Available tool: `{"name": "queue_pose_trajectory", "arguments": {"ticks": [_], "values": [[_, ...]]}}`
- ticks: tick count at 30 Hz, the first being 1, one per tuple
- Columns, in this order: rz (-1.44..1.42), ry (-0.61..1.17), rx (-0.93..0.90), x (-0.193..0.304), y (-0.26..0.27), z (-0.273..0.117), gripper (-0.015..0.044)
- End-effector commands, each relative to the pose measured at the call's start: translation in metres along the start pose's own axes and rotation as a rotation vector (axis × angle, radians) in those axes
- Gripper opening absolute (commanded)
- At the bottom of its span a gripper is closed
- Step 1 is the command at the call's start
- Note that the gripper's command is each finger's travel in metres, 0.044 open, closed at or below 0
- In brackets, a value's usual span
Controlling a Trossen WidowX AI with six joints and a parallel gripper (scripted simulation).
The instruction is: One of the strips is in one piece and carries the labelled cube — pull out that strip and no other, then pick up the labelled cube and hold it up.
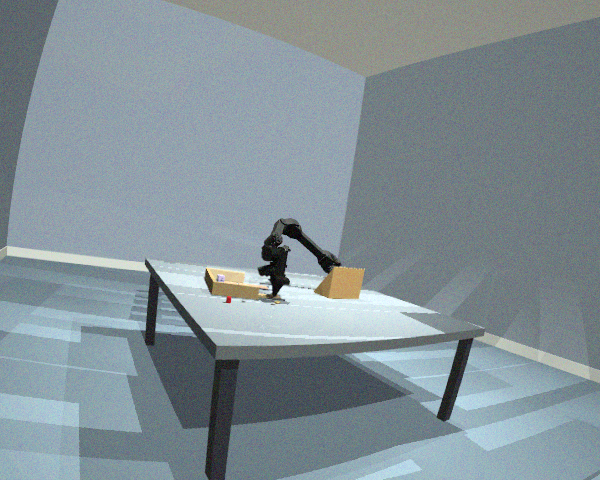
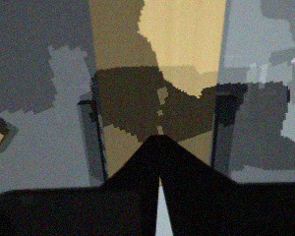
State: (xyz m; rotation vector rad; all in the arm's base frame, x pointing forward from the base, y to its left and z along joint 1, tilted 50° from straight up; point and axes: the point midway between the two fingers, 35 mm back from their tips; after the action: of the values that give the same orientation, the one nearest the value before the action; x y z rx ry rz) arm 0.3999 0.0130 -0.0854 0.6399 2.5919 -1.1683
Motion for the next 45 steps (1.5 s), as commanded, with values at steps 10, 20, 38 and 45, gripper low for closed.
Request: {"name": "queue_pose_trajectory", "arguments": {"ticks": [10, 20, 38, 45], "values": [[-0.001, -0.003, 0.002, -0.0013, 0.0002, 0.0025, 0.0000], [-0.001, -0.003, 0.002, -0.0021, 0.0006, 0.0035, 0.0000], [-0.001, -0.003, 0.002, -0.0052, 0.0022, 0.0052, 0.0000], [-0.001, -0.002, 0.002, 0.0042, 0.0005, 0.0053, 0.0000]]}}
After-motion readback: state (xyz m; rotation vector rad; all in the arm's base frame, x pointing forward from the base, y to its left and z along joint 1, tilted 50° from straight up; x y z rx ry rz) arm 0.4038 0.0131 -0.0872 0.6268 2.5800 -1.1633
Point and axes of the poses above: the point midway between the two fingers, 35 mm back from their tips, its own z axis out along the fingers, its own y axis across the jaws, x = y × z, and after that the axes turned 13 degrees about z, right-handed
